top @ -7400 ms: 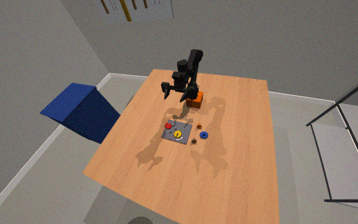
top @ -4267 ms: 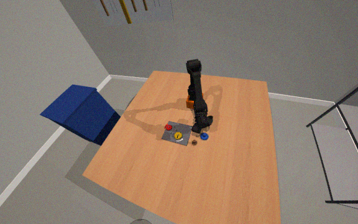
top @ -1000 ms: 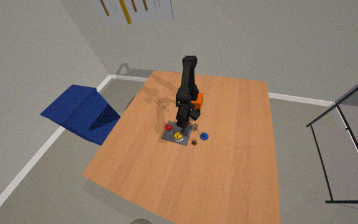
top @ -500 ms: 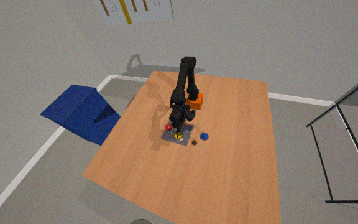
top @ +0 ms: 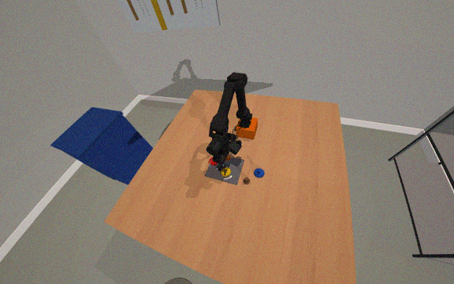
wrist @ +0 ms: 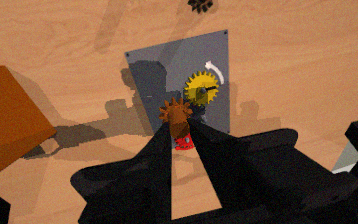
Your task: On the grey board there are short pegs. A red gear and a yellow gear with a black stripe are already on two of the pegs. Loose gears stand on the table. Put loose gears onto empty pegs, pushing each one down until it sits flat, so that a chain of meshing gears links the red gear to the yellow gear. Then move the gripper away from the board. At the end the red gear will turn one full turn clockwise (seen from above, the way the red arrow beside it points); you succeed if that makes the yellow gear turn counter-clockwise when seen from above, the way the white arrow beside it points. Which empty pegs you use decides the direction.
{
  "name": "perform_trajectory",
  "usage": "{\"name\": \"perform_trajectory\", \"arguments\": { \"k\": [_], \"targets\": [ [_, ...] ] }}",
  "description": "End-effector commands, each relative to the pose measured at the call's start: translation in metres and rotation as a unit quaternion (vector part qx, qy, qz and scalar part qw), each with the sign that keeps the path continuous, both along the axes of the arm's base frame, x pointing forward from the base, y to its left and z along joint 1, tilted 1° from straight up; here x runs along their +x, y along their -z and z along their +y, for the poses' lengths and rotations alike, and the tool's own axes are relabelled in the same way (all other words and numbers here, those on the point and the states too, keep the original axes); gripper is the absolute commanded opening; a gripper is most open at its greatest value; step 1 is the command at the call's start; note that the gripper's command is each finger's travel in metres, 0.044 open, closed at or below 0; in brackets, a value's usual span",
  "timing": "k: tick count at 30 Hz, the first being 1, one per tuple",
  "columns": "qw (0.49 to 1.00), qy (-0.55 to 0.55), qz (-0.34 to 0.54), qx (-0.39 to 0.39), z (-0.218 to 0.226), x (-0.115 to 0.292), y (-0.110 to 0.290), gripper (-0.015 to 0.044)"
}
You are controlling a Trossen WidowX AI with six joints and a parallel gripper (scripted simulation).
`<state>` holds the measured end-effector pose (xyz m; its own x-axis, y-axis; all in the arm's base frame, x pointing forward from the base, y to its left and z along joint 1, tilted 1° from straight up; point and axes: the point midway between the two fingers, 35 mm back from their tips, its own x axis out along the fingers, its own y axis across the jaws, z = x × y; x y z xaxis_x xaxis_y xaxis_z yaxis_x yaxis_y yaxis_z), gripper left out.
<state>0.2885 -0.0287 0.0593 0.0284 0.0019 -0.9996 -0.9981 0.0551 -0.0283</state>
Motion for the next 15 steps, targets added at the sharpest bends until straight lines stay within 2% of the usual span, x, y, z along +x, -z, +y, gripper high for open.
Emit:
{"name": "perform_trajectory", "arguments": {
  "k": [1,15],
  "targets": [
    [1.000,-0.002,0.005,-0.002,-0.009,0.000,0.006,0.0000],
    [1.000,-0.002,0.005,-0.004,-0.040,-0.002,0.017,0.0000]
  ]
}}
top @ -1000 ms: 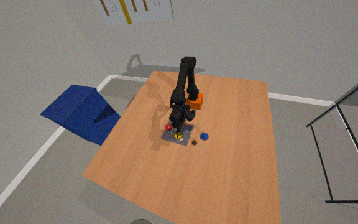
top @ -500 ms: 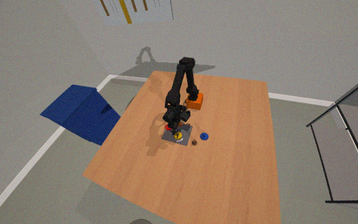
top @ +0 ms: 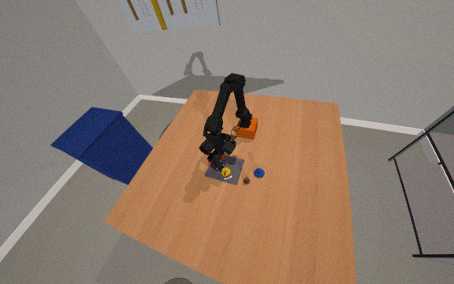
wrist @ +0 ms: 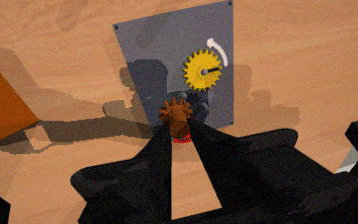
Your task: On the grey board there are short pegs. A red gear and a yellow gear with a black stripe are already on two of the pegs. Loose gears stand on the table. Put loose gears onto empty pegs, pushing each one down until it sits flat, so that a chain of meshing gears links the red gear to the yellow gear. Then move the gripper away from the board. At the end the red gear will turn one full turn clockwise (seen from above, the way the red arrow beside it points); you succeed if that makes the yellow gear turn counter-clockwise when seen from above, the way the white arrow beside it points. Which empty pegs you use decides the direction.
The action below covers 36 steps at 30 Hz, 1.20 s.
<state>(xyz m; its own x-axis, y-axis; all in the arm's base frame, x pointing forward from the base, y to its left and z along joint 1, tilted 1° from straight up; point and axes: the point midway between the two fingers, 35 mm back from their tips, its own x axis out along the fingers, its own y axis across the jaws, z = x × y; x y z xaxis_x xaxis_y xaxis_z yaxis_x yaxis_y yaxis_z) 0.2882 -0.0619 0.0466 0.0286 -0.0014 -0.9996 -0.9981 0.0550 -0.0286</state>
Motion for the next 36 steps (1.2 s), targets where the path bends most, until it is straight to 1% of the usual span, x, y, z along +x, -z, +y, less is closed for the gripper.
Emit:
{"name": "perform_trajectory", "arguments": {
  "k": [1,9,31,36],
  "targets": [
    [1.000,-0.002,0.005,-0.002,-0.009,-0.002,0.006,0.0000],
    [1.000,-0.002,0.005,-0.003,-0.025,-0.004,0.012,0.0000],
    [1.000,-0.002,0.005,-0.003,-0.025,-0.004,0.008,0.0000],
    [1.000,-0.026,0.005,-0.004,-0.025,-0.004,0.011,0.0000]
  ]
}}
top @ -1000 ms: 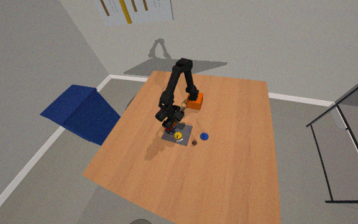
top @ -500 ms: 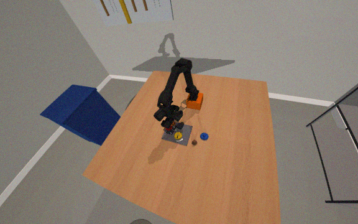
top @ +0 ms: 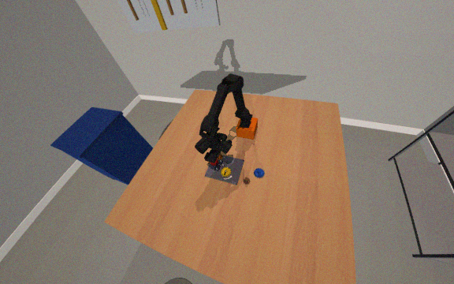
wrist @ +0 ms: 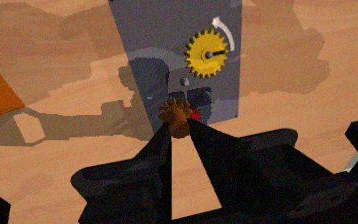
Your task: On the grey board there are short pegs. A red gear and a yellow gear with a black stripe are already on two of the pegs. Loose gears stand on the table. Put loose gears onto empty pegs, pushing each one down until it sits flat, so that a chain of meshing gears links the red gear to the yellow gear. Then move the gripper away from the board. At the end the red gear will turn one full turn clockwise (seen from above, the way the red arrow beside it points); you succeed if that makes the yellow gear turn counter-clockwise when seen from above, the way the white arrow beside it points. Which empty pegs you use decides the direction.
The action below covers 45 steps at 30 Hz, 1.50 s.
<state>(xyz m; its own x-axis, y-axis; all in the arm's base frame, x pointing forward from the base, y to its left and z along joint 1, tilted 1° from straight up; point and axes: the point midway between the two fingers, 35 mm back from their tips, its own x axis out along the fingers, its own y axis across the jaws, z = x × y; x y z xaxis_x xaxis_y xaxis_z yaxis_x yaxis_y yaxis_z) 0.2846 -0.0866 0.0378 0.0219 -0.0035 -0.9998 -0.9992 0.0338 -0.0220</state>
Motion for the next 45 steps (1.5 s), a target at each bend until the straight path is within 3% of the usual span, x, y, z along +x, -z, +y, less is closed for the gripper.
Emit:
{"name": "perform_trajectory", "arguments": {
  "k": [1,13,35,45],
  "targets": [
    [1.000,-0.024,0.002,-0.002,0.000,0.000,0.003,0.0000],
    [0.995,-0.101,0.003,-0.004,-0.001,-0.001,0.021,0.0000],
    [0.992,0.126,0.001,0.001,-0.002,0.000,0.044,0.0000],
    [0.998,0.058,0.002,-0.001,-0.001,0.000,0.045,0.0000]
  ]
}}
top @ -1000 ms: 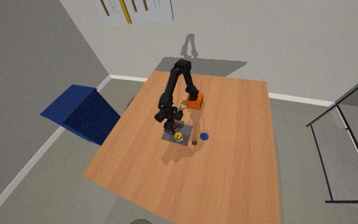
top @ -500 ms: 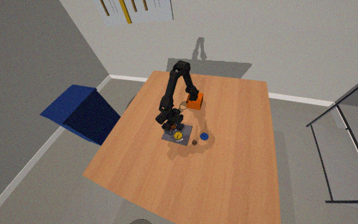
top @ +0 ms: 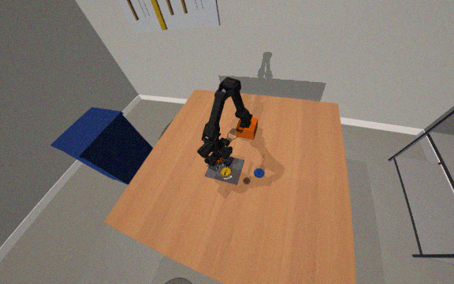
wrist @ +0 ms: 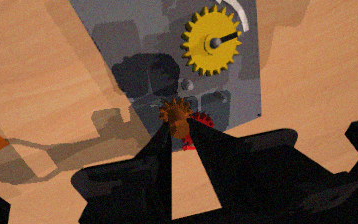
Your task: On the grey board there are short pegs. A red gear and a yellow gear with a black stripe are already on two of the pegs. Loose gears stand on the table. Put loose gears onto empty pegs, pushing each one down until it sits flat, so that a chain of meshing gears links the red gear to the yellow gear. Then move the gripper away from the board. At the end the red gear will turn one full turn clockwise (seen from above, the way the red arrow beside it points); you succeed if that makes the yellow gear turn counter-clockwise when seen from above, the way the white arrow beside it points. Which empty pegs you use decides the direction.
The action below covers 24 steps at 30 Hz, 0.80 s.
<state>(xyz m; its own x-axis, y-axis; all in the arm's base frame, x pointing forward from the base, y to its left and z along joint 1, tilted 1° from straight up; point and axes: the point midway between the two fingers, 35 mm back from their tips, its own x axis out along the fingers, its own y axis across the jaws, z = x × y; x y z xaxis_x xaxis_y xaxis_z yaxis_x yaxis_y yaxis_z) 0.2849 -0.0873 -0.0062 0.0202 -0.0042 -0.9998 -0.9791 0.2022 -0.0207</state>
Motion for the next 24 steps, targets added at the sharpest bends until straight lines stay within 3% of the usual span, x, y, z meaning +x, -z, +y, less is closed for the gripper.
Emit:
{"name": "perform_trajectory", "arguments": {
  "k": [1,14,24],
  "targets": [
    [0.999,-0.041,0.001,-0.002,0.0000,-0.0001,0.0013,0.0000],
    [0.979,-0.202,0.002,-0.005,-0.0010,-0.0004,0.0036,0.0000],
    [0.992,-0.129,0.002,-0.004,0.0000,0.0000,0.0049,0.0000]
  ]
}}
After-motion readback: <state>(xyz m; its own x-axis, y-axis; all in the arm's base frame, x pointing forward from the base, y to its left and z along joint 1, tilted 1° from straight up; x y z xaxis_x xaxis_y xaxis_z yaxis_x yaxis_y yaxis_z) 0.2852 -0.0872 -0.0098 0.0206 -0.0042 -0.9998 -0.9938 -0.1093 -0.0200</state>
